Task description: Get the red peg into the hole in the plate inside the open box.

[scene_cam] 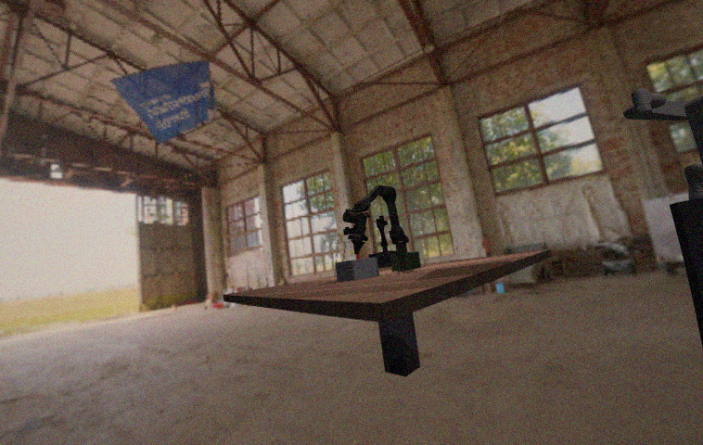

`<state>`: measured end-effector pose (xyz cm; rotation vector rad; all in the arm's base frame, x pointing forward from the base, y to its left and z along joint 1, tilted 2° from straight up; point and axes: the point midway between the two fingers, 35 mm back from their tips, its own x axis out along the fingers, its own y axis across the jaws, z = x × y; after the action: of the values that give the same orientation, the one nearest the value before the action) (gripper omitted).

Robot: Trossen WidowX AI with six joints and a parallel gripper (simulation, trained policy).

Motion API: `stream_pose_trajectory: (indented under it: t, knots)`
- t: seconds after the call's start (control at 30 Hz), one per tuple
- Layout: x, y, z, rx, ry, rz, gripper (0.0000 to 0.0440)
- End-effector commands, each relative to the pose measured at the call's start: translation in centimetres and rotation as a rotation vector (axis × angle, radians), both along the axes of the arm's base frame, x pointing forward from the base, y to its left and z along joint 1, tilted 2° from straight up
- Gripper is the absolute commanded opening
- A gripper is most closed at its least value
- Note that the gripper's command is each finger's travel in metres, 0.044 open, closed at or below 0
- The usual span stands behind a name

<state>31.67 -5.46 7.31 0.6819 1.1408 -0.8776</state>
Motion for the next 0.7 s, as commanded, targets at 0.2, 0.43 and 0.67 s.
stream_pose_trajectory:
  t: [0.2,0.43,0.67]
  knots:
    - [0.9,-1.4,-2.4,0.038,0.021,-0.017,0.0005]
    - [0.7,-2.0,-4.4,0.047,0.067,0.006,0.0147]
    - [2.1,-3.0,-4.8,0.036,0.074,0.023,0.0284]
